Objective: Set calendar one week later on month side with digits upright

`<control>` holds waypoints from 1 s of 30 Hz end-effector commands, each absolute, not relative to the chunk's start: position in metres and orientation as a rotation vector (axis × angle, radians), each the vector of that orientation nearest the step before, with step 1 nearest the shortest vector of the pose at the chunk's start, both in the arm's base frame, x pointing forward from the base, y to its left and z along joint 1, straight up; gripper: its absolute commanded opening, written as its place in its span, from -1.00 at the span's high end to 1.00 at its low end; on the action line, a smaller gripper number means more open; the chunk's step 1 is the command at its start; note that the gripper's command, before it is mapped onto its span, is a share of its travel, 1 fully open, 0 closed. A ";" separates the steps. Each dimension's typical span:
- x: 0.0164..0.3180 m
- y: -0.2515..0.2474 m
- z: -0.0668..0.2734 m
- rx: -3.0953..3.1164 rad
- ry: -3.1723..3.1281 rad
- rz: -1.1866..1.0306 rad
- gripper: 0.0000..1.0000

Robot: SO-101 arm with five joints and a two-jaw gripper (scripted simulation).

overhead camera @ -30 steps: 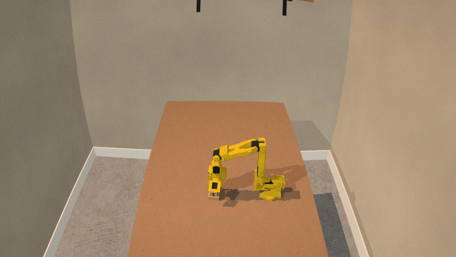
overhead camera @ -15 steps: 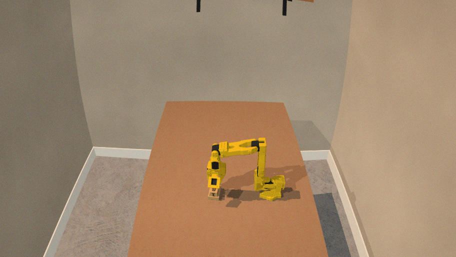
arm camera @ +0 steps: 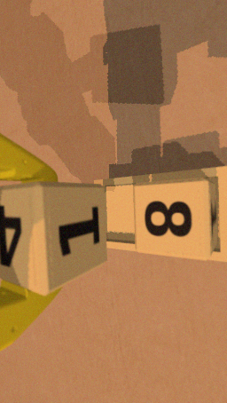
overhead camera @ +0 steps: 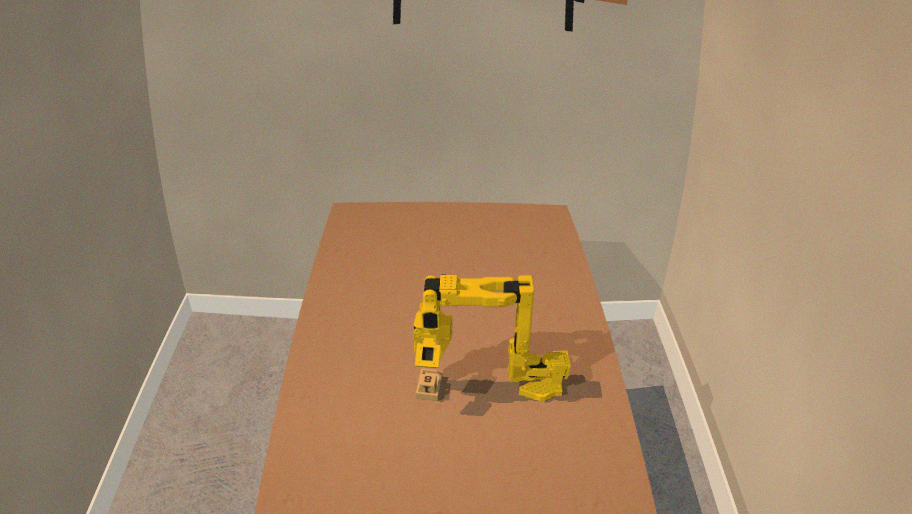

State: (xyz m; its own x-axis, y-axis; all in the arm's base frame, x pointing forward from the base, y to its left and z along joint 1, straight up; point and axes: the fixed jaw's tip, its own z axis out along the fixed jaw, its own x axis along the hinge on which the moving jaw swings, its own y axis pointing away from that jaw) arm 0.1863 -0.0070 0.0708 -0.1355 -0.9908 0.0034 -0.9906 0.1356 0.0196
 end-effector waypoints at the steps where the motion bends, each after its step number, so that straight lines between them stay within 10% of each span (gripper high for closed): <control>1: 0.193 -0.009 0.082 2.072 -2.407 0.053 1.00; 30: 0.148 -0.134 0.067 1.133 -2.953 0.068 1.00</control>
